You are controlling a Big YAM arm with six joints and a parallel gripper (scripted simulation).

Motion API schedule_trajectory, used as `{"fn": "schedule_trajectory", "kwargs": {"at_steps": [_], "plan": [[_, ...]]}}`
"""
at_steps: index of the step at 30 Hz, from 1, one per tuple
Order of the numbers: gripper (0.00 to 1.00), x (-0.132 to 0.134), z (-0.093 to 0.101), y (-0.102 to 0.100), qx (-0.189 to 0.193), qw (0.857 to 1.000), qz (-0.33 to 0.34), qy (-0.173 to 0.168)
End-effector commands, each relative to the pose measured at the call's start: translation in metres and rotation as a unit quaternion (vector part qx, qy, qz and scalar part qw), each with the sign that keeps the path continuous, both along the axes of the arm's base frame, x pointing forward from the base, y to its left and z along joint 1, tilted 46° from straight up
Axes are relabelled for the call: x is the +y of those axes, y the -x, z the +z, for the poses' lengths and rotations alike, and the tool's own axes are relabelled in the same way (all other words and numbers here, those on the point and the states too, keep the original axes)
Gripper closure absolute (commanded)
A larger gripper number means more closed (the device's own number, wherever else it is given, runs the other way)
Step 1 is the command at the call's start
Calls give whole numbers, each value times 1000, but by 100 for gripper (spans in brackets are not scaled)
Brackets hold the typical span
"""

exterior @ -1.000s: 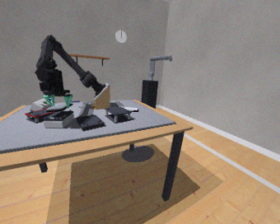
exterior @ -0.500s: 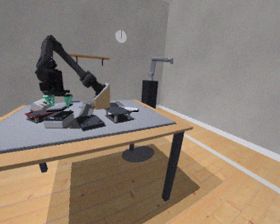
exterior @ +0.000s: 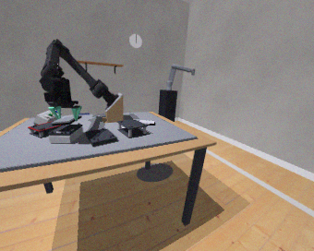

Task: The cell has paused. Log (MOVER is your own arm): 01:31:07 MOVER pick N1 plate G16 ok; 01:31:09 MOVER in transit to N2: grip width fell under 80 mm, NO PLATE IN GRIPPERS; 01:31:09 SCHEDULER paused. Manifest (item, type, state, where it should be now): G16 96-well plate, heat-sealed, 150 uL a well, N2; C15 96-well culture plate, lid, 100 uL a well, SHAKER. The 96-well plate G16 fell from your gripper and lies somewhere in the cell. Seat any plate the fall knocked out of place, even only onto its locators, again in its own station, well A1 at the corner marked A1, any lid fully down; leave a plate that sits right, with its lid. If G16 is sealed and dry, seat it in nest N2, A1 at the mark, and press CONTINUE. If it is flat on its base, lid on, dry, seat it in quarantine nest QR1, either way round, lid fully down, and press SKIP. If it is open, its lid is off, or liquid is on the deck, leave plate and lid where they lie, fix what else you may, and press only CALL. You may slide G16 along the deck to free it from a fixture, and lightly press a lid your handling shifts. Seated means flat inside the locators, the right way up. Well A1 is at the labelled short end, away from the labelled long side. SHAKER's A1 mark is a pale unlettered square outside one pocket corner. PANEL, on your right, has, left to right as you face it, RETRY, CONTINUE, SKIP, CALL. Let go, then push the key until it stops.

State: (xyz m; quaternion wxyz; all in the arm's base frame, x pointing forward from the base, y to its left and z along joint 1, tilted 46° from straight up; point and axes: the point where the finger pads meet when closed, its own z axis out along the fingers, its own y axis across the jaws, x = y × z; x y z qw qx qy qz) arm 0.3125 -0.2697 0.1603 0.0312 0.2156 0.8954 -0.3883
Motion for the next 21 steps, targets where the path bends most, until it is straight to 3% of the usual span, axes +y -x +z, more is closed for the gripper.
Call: {"fn": "schedule_trajectory", "kwargs": {"at_steps": [1, 18, 21], "plan": [[100, -4, 19, -16, -20, 1000, 1, 10], [100, -4, 19, -16, -20, 1000, 1, 10], [100, -11, 31, -7, -24, 1000, -1, 13]]}}
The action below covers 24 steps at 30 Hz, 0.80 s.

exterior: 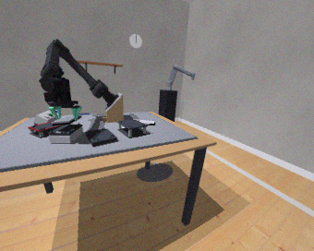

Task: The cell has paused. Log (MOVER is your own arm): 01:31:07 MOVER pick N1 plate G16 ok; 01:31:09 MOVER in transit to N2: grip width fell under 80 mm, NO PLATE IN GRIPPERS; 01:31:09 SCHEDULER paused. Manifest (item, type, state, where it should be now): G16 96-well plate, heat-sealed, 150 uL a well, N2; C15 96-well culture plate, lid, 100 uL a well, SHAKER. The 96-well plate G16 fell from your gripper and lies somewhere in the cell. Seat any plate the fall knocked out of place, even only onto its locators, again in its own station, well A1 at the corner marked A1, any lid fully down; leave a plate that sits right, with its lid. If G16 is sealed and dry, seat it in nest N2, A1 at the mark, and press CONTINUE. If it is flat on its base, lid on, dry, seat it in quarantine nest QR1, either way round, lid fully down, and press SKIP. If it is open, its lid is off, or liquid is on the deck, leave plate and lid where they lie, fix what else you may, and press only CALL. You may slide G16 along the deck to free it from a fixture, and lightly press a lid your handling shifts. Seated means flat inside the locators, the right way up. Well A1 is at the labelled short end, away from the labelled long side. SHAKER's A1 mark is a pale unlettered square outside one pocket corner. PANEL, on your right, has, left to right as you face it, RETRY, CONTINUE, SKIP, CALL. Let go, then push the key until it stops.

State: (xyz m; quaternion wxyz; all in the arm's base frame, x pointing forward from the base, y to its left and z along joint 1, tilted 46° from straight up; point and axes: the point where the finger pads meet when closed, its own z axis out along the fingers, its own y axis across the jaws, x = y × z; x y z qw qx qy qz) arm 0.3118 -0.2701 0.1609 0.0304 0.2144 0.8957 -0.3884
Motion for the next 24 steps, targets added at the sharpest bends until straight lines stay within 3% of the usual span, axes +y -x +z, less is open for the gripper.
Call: {"fn": "schedule_trajectory", "kwargs": {"at_steps": [1, 4, 24], "plan": [[100, -12, 32, -8, -25, 1000, -2, 12], [100, -14, 21, -11, -12, 1000, -2, 6], [100, -13, 23, -16, -14, 1000, 1, 6]]}}
